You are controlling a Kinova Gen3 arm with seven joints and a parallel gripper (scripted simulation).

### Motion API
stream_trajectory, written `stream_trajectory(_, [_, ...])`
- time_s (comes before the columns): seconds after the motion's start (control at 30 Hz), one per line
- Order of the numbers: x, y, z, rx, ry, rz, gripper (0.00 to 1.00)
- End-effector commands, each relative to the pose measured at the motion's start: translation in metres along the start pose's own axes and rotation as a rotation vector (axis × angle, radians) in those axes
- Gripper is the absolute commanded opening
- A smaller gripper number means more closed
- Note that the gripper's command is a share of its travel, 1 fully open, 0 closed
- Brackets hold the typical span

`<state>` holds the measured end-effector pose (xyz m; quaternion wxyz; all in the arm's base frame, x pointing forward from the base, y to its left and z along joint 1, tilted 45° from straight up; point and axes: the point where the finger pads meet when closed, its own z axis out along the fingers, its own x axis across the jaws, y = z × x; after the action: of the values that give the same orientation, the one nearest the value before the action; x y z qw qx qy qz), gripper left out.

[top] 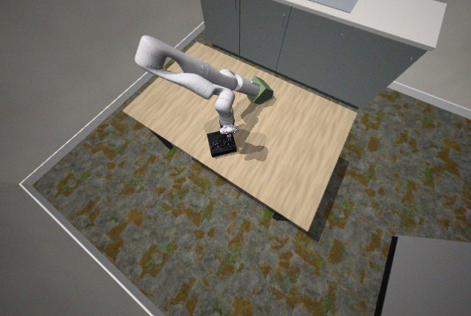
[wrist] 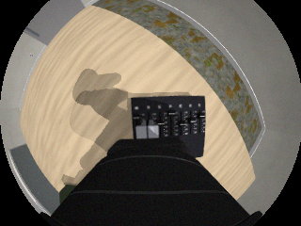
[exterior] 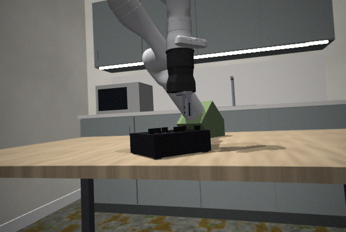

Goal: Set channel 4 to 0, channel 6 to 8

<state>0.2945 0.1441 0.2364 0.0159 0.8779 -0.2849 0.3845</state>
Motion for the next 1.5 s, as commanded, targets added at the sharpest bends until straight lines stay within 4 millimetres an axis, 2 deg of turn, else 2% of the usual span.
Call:
stream_trajectory(0.0, [0.003, -0.001, -0.005, 0.017, -0.009, 0.000, 0.00])
stream_trajectory(0.7, [0.003, -0.001, -0.008, 0.017, -0.009, 0.000, 0.00])
stream_trajectory(0.73, [0.003, -0.001, -0.008, 0.017, -0.009, 0.000, 1.00])
stream_trajectory(1.1, [0.003, -0.001, -0.017, 0.017, -0.009, 0.000, 1.00])
stream_trajectory(1.27, [0.003, -0.001, -0.033, 0.017, -0.009, 0.000, 1.00])
stream_trajectory(1.47, [0.003, -0.001, -0.062, 0.017, -0.009, 0.000, 1.00])
